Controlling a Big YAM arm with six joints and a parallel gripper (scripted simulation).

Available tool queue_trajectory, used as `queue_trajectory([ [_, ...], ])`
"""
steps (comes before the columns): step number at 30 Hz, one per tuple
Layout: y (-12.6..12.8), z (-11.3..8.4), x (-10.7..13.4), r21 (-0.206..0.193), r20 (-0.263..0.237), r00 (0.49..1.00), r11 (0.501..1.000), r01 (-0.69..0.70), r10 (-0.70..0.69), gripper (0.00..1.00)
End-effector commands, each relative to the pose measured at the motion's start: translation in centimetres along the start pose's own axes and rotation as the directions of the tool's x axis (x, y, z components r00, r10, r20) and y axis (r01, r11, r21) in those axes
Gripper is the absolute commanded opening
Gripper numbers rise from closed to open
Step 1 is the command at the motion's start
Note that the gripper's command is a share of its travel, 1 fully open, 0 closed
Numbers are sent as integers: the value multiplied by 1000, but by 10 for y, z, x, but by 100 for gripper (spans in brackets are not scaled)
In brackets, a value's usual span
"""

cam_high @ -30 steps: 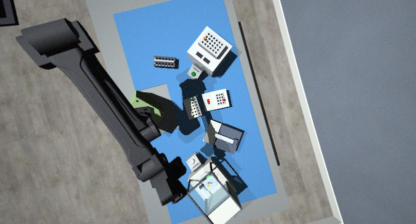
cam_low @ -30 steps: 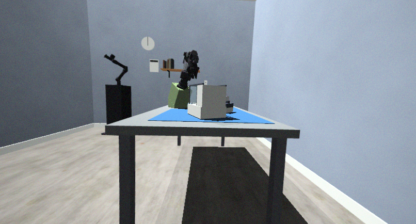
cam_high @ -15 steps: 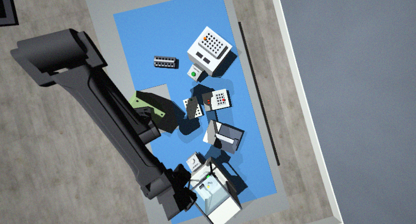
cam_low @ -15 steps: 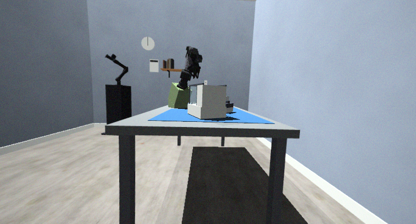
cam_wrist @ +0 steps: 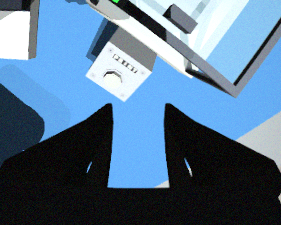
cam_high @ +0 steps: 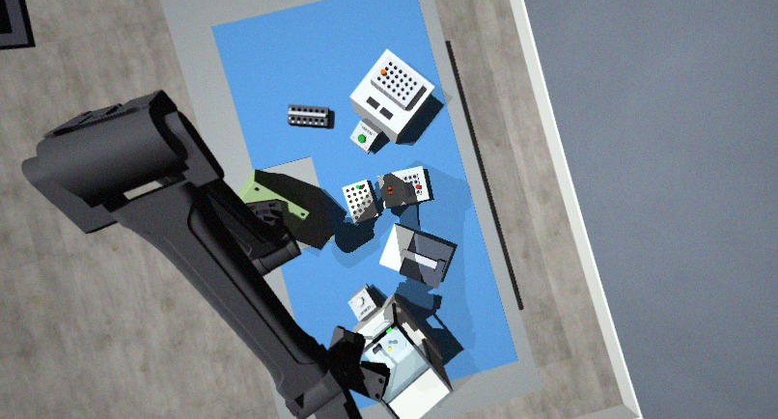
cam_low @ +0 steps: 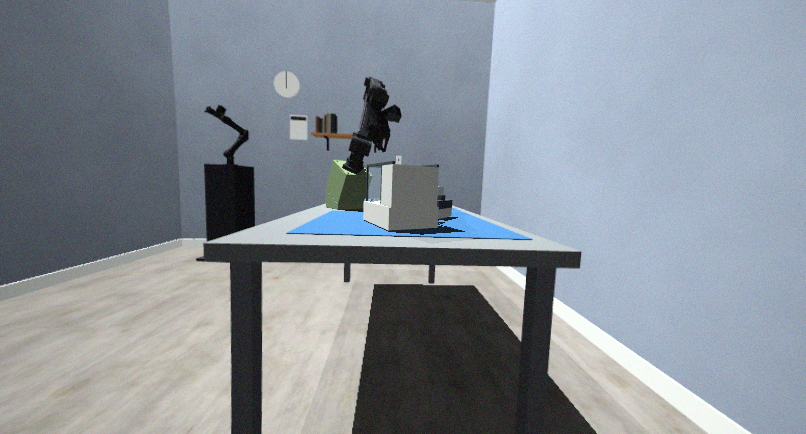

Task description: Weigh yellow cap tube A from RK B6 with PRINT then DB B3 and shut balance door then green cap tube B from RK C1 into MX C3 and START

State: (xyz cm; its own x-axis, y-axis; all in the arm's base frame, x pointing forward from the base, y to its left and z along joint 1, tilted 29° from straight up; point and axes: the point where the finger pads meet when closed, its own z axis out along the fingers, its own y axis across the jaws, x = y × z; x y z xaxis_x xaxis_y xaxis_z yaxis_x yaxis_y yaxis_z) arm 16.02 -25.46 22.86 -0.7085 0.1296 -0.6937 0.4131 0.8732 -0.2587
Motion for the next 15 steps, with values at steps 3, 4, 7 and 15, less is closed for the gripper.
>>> queue_trajectory([
  [3,-14,-6,-30,-44,-20,969,969,245,-246,30],
  [4,-14,-6,-30,-52,-25,962,962,269,-270,30],
  [7,-23,0,-41,-82,-45,932,931,355,-360,30],
  [15,-31,6,-52,-143,-74,850,849,509,-522,30],
])
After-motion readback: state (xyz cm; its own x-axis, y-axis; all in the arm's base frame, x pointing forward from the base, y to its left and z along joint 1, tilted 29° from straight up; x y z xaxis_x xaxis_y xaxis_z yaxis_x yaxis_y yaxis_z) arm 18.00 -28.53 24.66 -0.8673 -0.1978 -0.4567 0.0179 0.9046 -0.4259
